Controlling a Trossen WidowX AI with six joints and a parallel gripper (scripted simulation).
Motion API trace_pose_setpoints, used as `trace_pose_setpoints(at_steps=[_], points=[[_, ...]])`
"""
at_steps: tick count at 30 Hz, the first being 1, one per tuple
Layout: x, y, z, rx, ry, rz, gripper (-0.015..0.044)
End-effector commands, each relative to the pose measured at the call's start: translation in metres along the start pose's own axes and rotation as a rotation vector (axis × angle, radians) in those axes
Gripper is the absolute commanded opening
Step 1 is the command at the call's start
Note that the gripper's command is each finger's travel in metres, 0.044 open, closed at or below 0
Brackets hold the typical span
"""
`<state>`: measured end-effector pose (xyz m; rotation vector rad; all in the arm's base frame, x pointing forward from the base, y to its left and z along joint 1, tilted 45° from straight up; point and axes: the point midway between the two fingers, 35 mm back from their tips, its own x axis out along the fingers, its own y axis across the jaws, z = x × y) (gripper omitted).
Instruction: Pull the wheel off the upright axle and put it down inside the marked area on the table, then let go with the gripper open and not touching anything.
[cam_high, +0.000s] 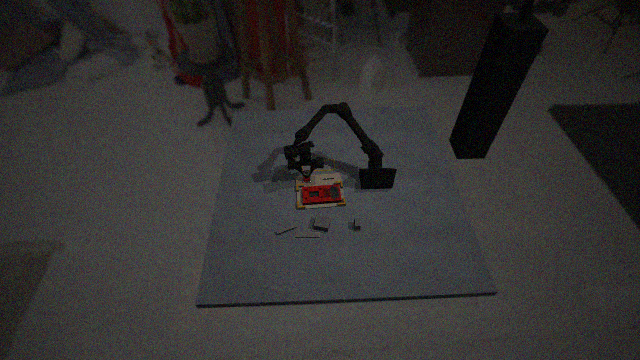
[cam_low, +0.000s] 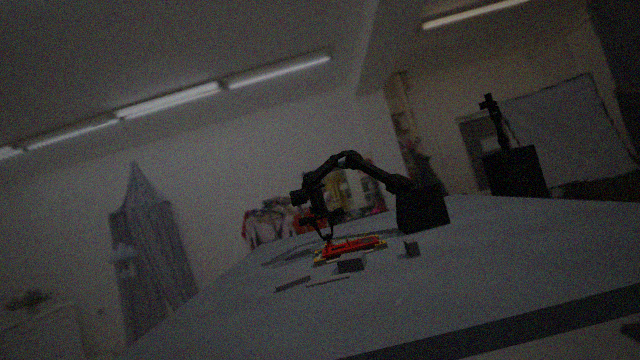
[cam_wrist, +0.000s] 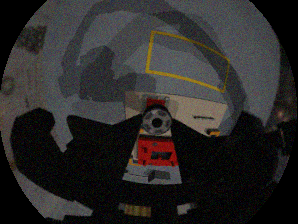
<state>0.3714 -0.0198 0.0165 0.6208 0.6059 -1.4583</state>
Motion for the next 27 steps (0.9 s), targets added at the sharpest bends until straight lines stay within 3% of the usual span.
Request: trace_pose_setpoints(at_steps=[1,27], points=[[-0.0054,0.0028,0.0001,0.006,0.003,0.010,0.0000],[-0.0140,0.0025,0.0000,0.004,0.002,0.009,0.0000]])
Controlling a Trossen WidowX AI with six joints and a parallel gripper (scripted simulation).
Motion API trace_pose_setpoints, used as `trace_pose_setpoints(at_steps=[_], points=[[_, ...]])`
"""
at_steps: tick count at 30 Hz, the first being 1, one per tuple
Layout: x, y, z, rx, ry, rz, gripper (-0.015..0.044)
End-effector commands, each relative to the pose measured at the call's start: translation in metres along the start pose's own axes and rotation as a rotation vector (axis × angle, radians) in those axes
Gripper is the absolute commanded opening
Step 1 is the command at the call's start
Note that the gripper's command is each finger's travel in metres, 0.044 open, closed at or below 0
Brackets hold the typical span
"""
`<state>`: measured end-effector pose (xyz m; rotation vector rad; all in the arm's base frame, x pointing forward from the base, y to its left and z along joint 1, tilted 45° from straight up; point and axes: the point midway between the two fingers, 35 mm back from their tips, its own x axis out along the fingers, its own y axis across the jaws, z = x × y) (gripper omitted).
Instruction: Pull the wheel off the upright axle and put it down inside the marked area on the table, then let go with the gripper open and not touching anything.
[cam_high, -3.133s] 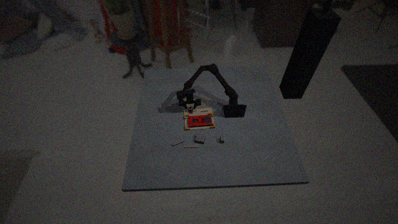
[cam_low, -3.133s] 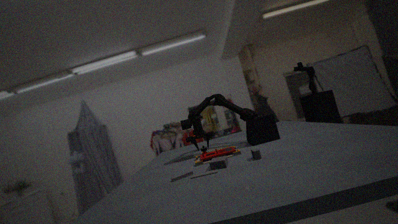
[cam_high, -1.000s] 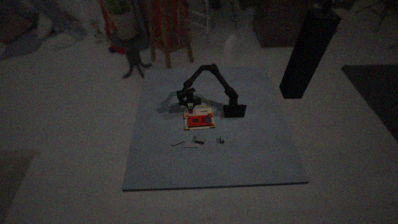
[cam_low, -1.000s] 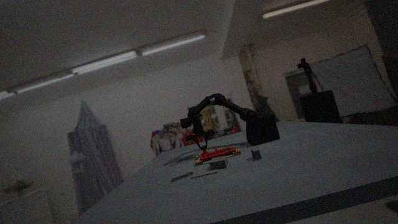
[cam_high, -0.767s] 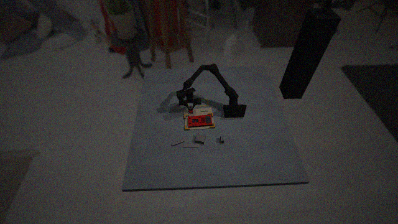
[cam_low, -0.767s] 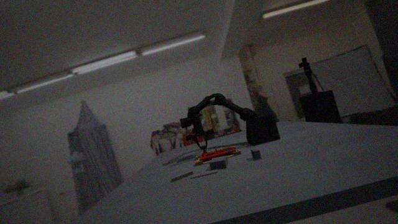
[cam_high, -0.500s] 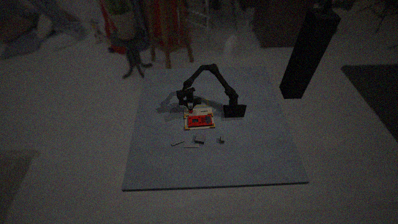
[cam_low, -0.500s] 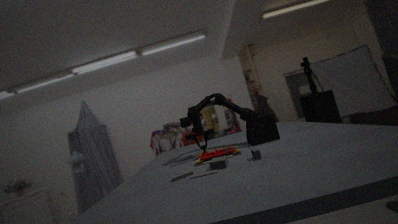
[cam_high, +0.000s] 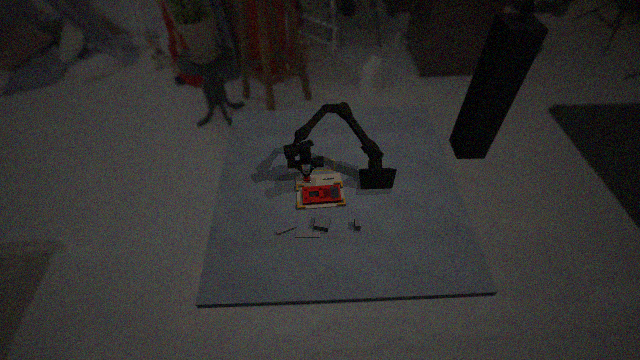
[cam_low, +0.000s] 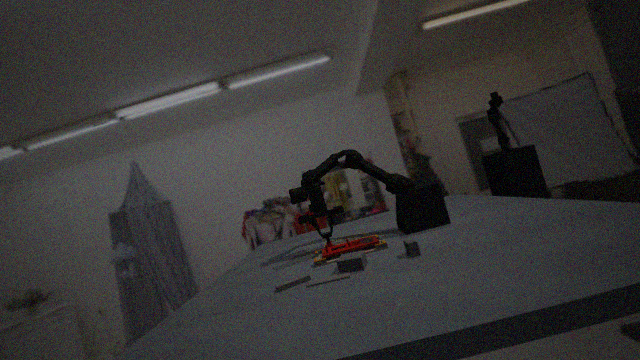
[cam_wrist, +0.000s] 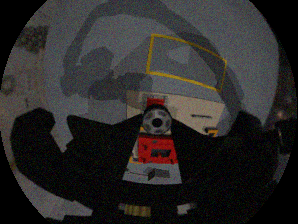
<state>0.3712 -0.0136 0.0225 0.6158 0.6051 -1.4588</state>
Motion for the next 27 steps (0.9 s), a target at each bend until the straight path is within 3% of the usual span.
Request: trace_pose_setpoints(at_steps=[1,27], points=[[-0.0057,0.0025,0.0002,0.007,0.006,0.010,0.0000],[-0.0143,0.0020,0.0002,0.005,0.004,0.008,0.0000]])
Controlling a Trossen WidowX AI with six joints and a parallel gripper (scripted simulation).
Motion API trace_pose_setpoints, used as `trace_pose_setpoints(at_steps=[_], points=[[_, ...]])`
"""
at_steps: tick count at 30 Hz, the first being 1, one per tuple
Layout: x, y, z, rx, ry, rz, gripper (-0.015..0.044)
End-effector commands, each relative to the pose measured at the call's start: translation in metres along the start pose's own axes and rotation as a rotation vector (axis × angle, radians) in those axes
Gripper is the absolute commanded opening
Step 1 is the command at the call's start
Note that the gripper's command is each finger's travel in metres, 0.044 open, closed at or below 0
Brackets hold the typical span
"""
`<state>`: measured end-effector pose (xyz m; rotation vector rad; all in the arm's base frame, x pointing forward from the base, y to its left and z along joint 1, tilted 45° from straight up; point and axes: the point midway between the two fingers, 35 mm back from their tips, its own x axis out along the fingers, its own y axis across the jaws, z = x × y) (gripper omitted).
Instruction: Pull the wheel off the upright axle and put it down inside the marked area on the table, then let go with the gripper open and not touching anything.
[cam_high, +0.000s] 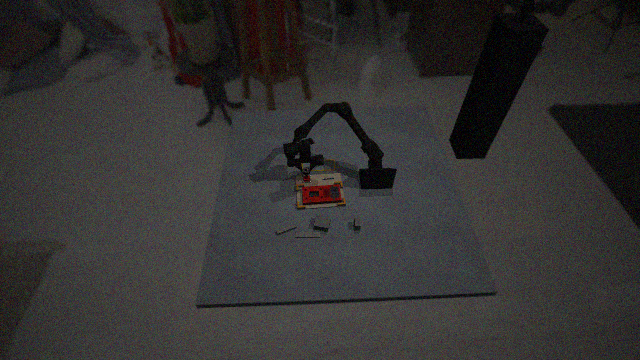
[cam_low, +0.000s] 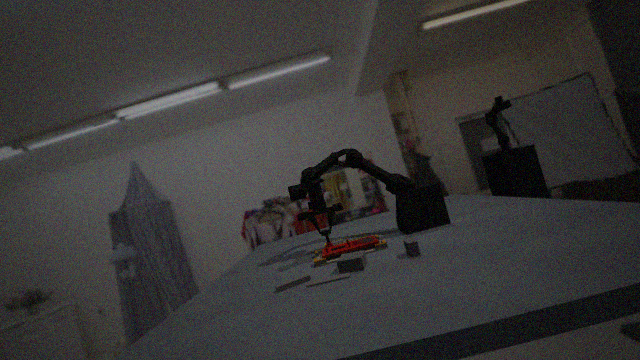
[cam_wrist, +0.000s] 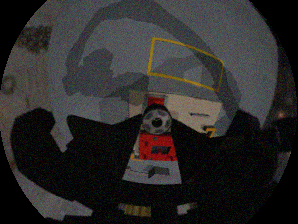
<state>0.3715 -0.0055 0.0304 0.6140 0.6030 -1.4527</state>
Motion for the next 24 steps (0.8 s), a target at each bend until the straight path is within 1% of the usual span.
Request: trace_pose_setpoints(at_steps=[1,9,16,19,20,24], points=[[-0.003,0.001,0.000,0.007,0.006,0.002,0.0000],[-0.008,0.001,0.000,0.007,0.006,0.002,0.0000],[-0.039,-0.002,0.000,0.006,0.007,0.002,0.0000],[-0.040,-0.003,-0.002,0.006,0.007,0.002,0.0000],[-0.031,-0.003,-0.002,-0.005,-0.001,-0.001,0.0000],[-0.033,-0.010,0.015,-0.005,0.001,-0.001,0.0000]])
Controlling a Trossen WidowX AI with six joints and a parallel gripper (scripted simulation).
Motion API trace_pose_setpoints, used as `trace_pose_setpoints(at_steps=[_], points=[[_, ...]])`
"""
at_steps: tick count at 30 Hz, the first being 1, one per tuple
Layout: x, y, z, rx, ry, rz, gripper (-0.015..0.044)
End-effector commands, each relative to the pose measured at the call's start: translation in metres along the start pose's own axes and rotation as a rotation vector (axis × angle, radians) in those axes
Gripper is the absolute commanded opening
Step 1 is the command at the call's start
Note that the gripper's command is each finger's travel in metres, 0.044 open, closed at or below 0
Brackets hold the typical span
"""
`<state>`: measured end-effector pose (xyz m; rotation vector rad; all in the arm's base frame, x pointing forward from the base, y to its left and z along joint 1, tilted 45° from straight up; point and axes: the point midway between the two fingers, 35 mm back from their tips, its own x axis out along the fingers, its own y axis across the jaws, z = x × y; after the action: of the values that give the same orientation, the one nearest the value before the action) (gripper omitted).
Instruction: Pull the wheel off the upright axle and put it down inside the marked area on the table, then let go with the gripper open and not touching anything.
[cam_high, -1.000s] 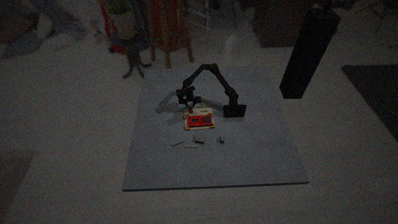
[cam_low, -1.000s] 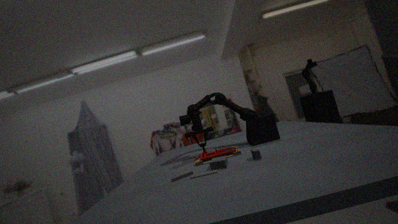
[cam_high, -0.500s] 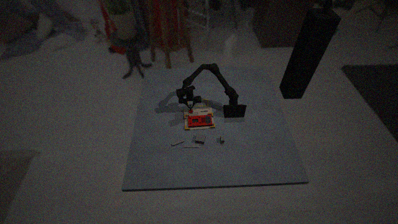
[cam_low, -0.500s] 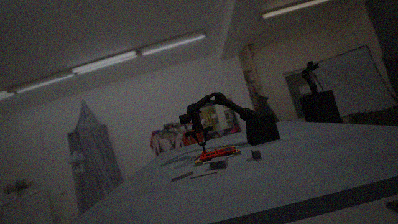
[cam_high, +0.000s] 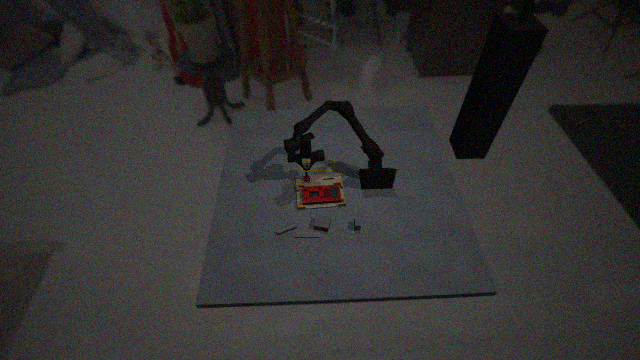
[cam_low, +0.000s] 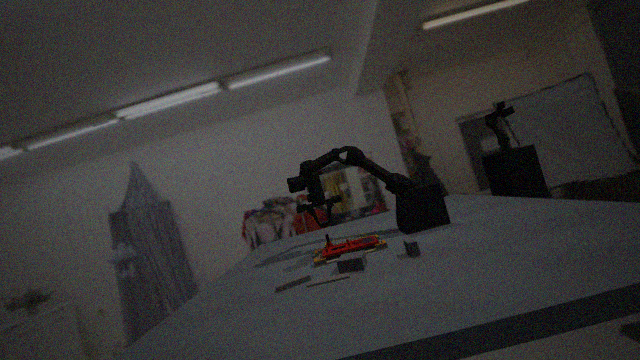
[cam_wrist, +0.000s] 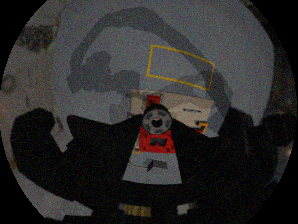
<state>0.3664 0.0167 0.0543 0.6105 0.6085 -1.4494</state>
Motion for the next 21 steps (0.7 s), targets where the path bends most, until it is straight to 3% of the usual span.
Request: trace_pose_setpoints(at_steps=[1,21], points=[[-0.001,-0.008,0.018,0.002,0.000,-0.002,0.0000],[-0.006,-0.063,0.101,0.009,0.001,-0.002,0.0000]])
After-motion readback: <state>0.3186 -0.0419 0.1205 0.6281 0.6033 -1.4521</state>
